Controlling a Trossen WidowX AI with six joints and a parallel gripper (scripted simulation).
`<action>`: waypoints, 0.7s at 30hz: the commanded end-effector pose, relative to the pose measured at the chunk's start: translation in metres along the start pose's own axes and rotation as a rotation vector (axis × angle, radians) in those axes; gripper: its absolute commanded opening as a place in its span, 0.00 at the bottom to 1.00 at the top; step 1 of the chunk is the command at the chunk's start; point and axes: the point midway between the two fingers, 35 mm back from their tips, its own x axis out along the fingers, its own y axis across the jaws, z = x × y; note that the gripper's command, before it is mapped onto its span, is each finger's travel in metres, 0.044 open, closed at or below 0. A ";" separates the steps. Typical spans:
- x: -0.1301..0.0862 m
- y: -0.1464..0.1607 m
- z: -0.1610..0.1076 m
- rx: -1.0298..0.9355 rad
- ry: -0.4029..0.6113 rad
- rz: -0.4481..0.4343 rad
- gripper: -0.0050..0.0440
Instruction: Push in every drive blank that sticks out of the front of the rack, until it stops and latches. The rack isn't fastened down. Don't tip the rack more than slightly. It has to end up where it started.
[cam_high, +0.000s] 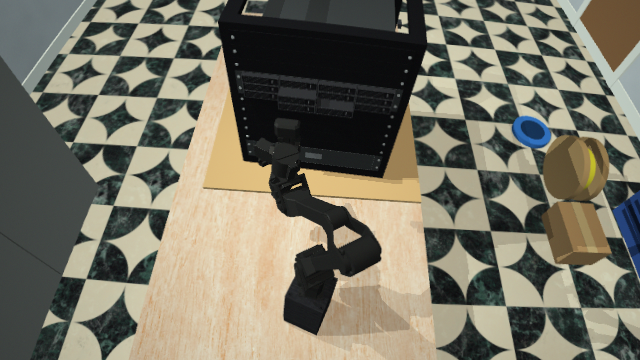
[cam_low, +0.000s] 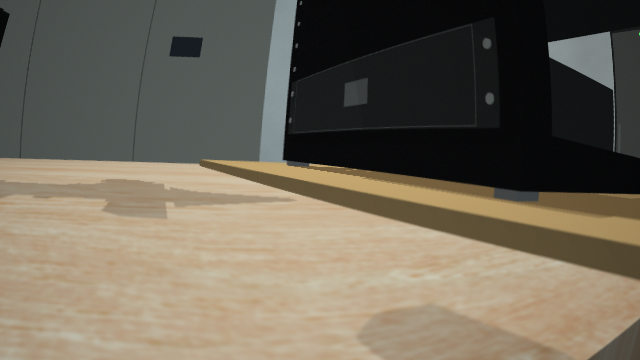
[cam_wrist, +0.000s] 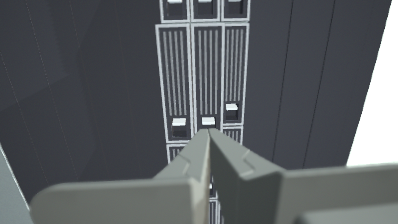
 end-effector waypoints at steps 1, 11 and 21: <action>0.012 -0.008 0.001 0.015 -0.003 -0.017 0.00; 0.035 -0.008 0.001 0.015 -0.003 -0.017 0.00; 0.070 -0.008 0.002 0.015 -0.003 -0.017 0.00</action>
